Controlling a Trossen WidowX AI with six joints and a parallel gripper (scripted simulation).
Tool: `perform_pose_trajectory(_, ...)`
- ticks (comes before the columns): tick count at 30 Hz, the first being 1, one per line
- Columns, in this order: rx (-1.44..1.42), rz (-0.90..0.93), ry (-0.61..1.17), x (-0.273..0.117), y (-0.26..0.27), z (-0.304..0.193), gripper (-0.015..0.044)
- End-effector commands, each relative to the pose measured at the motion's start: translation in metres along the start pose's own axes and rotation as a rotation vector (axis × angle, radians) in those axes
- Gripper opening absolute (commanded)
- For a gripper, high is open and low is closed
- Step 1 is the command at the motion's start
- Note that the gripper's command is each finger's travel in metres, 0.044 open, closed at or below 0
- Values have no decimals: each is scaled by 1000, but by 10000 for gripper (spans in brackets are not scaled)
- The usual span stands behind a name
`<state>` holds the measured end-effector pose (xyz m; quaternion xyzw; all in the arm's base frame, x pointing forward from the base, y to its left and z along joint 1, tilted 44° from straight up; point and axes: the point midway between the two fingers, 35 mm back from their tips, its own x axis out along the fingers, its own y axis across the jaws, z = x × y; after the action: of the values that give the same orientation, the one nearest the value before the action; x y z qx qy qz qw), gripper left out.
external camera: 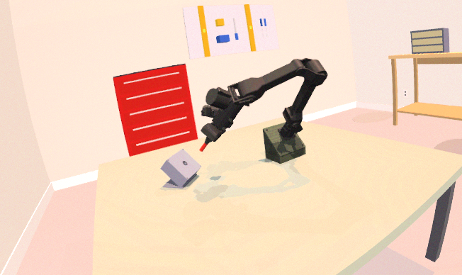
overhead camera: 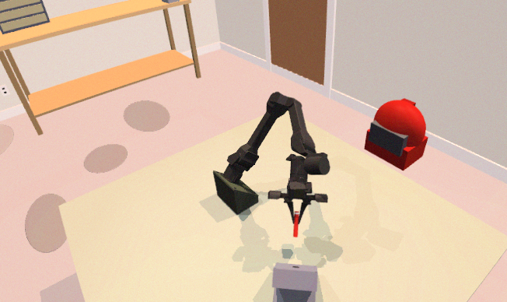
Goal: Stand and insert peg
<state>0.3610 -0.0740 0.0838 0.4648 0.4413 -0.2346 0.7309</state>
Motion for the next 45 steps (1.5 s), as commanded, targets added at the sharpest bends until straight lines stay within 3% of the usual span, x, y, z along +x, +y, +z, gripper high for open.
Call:
perform_pose_trajectory(1,8,0,-17,3,1,4,0)
perform_pose_trajectory(45,23,13,-60,59,6,16,0)
